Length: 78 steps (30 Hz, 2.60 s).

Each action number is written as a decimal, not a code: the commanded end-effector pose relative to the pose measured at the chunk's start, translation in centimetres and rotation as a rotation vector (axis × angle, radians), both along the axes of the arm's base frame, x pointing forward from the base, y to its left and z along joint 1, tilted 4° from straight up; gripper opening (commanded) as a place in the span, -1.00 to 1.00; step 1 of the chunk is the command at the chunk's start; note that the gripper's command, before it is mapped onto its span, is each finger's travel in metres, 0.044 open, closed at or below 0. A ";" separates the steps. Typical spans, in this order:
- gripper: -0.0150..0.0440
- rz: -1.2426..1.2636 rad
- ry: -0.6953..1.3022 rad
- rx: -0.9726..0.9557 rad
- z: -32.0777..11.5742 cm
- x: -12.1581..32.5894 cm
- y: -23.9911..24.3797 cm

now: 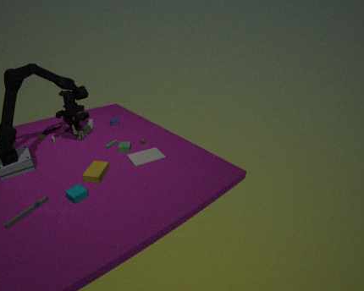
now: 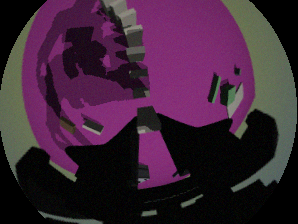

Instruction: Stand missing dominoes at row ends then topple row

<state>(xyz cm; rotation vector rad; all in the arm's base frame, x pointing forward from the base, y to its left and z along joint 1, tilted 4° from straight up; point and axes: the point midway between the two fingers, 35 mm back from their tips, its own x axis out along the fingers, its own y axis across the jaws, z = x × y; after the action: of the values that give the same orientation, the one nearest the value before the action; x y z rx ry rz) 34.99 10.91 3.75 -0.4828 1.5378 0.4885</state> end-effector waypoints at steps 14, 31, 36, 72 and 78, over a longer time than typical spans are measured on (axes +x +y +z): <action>-0.13 -0.003 0.004 0.001 -4.2 -0.8 -0.2; 1.00 -0.003 0.004 0.001 -4.2 -0.8 -0.2; 1.00 -0.002 0.004 0.001 -0.3 -0.1 0.0; 1.00 -1.810 0.010 -0.045 2.9 -9.3 6.6; 1.00 -2.158 0.011 -0.057 1.7 -11.4 7.3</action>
<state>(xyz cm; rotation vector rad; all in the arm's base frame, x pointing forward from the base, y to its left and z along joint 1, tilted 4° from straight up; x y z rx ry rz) 27.61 16.28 7.41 0.6635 1.4858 -0.7117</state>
